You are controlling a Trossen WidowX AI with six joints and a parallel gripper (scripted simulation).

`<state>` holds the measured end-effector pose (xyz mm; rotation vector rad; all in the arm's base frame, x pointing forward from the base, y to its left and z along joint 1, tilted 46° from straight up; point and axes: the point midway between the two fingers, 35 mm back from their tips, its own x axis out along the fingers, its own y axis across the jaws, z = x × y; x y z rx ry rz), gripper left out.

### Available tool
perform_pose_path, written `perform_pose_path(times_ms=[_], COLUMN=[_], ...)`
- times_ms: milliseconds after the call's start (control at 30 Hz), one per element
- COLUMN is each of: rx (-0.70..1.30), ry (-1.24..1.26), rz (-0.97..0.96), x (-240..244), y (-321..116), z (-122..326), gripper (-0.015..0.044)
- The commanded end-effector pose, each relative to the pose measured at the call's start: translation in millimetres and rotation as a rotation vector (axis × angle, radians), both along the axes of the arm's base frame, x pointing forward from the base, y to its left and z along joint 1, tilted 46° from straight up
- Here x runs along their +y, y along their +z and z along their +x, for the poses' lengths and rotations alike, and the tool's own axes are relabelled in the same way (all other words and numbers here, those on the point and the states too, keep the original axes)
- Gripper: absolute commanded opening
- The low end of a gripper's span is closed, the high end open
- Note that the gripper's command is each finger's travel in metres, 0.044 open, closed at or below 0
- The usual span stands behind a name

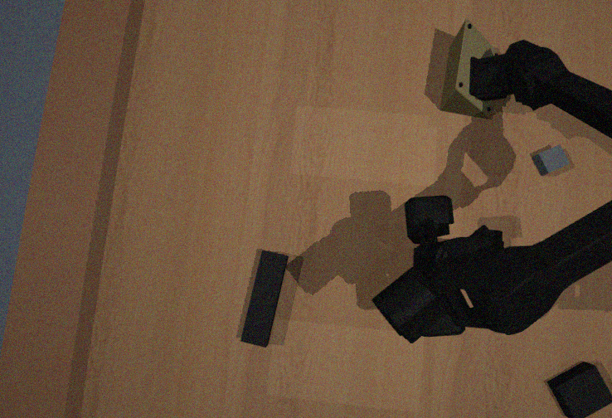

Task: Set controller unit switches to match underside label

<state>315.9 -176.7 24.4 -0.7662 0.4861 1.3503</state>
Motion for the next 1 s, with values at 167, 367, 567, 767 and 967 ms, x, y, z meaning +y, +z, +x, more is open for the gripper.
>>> perform_pose_path(times_ms=[167, 367, 567, 767, 967], rx=[0.003, 0.003, 0.003, 0.003, 0.003], ry=[0.007, 0.007, 0.007, 0.007, 0.007], rz=[0.004, 0.004, 0.004, 0.004, 0.004], x=[0.8, 0.4, 0.2, 0.1, 0.2], y=[-9.7, -14.3, -18.9, -23.5, -28.2], z=[1.8, 2.8, 3.7, 4.7, 5.7], gripper=[0.0337, 0.0337, 0.0337, 0.0337, 0.0336])
